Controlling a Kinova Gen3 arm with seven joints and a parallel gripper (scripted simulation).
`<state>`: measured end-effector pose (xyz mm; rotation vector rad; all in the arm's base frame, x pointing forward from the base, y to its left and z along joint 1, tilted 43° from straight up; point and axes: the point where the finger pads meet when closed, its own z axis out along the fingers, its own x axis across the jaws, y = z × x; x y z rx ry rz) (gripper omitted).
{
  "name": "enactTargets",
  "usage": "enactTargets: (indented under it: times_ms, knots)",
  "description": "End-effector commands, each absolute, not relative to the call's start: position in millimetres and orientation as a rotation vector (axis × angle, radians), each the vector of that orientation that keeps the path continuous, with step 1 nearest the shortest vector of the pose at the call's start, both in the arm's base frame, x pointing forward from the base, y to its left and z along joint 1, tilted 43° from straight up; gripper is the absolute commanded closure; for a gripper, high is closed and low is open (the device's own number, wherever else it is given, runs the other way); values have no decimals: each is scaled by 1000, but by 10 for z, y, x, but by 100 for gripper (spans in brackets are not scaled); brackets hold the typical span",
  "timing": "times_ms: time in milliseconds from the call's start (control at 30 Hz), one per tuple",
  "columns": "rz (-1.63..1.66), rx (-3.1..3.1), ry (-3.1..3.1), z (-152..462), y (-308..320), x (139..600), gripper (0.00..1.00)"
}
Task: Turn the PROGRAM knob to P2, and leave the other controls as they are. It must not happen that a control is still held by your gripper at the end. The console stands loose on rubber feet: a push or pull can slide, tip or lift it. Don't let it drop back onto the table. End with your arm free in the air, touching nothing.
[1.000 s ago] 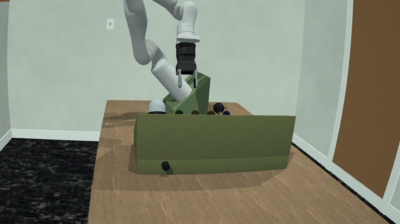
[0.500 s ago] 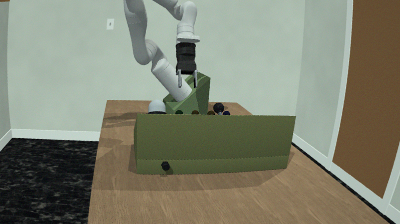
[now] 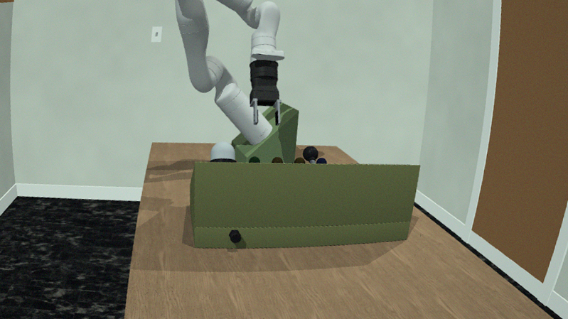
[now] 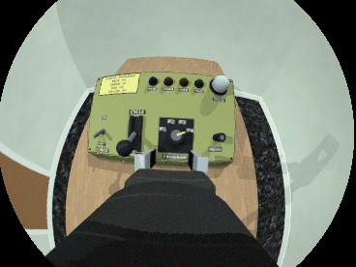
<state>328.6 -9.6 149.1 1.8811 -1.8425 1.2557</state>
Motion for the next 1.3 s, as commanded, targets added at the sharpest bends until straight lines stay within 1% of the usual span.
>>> enactTargets:
  times_ms: [0, 133, 1267]
  knots:
    - [1257, 1876, -1855, 1554, -82, 3394, 0]
    - [1259, 1876, -1854, 1680, -81, 3590, 0]
    - [1259, 1876, -1854, 1683, -81, 3594, 0]
